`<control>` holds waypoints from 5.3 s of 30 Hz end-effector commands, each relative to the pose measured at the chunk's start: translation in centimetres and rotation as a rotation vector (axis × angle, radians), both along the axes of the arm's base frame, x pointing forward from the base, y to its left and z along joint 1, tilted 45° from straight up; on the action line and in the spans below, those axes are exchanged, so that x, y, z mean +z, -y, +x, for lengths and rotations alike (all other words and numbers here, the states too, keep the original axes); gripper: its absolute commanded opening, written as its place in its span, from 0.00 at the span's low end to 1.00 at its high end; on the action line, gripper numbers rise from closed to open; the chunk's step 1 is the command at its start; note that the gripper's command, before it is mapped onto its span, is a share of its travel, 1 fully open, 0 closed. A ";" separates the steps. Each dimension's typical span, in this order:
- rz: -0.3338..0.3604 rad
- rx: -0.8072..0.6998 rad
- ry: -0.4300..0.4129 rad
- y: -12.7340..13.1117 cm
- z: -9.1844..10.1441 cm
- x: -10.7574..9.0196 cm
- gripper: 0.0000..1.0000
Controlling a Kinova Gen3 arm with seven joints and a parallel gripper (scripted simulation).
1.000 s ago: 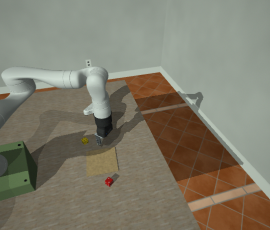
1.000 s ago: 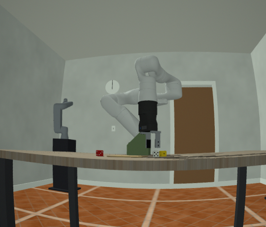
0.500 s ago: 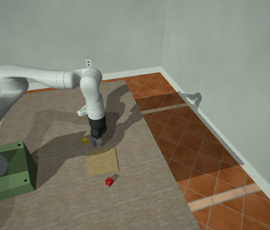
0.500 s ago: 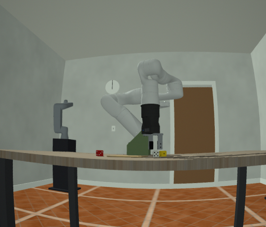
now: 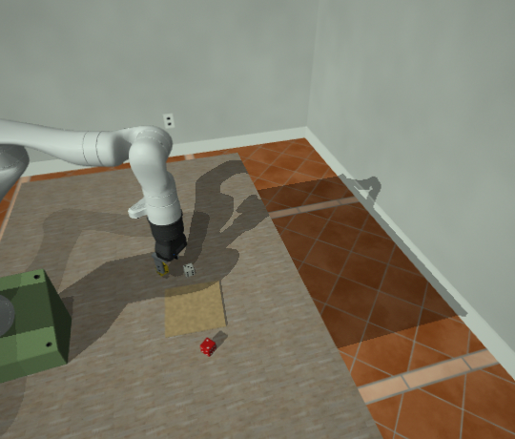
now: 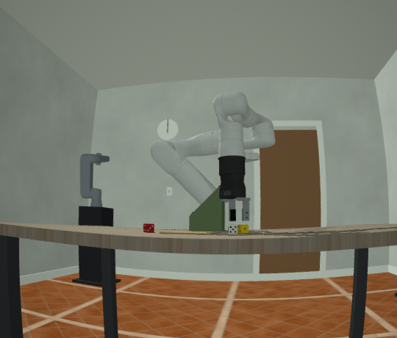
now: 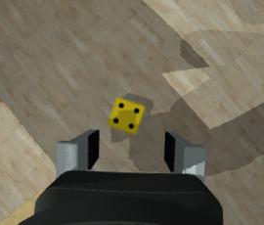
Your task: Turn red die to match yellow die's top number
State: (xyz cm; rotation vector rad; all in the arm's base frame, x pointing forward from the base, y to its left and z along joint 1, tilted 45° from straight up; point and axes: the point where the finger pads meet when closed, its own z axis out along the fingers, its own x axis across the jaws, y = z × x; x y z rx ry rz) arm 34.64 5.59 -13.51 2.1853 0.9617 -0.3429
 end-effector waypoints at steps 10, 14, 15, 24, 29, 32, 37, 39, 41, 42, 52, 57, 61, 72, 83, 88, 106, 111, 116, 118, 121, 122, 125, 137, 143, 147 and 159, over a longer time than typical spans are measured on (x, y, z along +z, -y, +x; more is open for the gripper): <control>-0.006 0.002 0.009 0.0 -0.1 0.1 1.00; -0.006 0.002 0.009 0.0 -0.1 0.1 1.00; -0.006 0.002 0.009 0.0 -0.1 0.1 1.00; -0.006 0.002 0.009 0.0 -0.1 0.1 1.00; -0.006 0.002 0.009 0.0 -0.1 0.1 1.00; -0.006 0.002 0.009 0.0 -0.1 0.1 1.00; -0.006 0.002 0.009 -0.1 -0.1 0.1 1.00; -0.006 0.002 0.009 -0.1 -0.1 0.2 1.00; -0.006 0.002 0.009 -0.3 -0.1 0.4 1.00; -0.006 0.002 0.009 -0.5 -0.1 0.6 1.00; -0.006 0.002 0.009 -5.3 -0.4 5.4 1.00; -0.006 0.002 0.009 -6.7 -0.5 6.7 1.00; -0.006 0.002 0.009 -7.5 -0.6 7.5 1.00; -0.005 0.002 0.010 -7.4 -0.4 7.7 1.00; 0.017 -0.009 0.040 -1.8 3.9 14.4 1.00; 0.017 -0.022 0.055 2.0 5.4 18.1 1.00; -0.002 -0.065 0.077 10.4 5.9 25.0 1.00; -0.002 -0.065 0.077 10.4 5.9 25.0 1.00; -0.002 -0.065 0.077 10.4 5.9 25.0 1.00; -0.002 -0.065 0.077 10.4 5.9 25.0 1.00; -0.002 -0.065 0.077 10.4 5.9 25.0 1.00; -0.002 -0.065 0.077 10.4 5.9 25.0 1.00; -0.002 -0.065 0.077 10.4 5.9 25.0 1.00; -0.002 -0.065 0.077 10.4 5.9 25.0 1.00; -0.002 -0.065 0.077 10.4 5.9 25.0 1.00; -0.002 -0.065 0.077 10.4 5.9 25.0 1.00; -0.002 -0.067 0.078 10.4 5.9 25.0 1.00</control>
